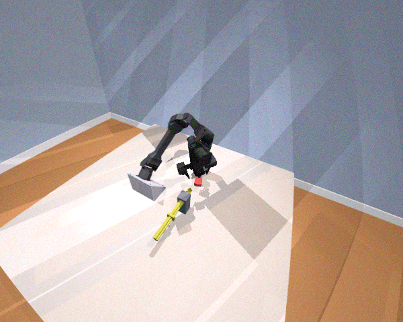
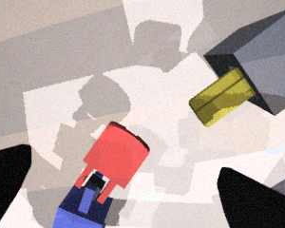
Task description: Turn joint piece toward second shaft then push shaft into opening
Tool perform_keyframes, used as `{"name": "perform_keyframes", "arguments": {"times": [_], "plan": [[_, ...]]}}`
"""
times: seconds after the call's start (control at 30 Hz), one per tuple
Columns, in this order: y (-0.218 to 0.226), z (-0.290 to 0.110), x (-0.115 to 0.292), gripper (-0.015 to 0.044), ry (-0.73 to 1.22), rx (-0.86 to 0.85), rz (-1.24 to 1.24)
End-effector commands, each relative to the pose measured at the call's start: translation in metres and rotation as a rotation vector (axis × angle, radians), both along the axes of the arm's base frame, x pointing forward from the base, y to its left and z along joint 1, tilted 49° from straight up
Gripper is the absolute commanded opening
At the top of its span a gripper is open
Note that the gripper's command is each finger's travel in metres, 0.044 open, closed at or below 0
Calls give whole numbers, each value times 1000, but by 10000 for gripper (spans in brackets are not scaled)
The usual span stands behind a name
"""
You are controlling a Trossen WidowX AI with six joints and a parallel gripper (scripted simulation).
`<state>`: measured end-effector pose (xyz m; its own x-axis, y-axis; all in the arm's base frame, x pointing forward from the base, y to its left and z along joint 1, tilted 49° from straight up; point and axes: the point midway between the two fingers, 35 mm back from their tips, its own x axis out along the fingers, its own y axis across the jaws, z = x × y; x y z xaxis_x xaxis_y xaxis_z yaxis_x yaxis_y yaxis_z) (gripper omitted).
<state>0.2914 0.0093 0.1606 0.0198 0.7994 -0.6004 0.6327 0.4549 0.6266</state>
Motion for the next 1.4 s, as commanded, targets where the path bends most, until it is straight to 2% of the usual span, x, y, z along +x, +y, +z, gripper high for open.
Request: {"name": "perform_keyframes", "arguments": {"times": [0.0, 1.37], "plan": [[2, 0, 0, 440, -41, 6, 37], [24, -21, 1, 440, -990, 65, 809]]}}
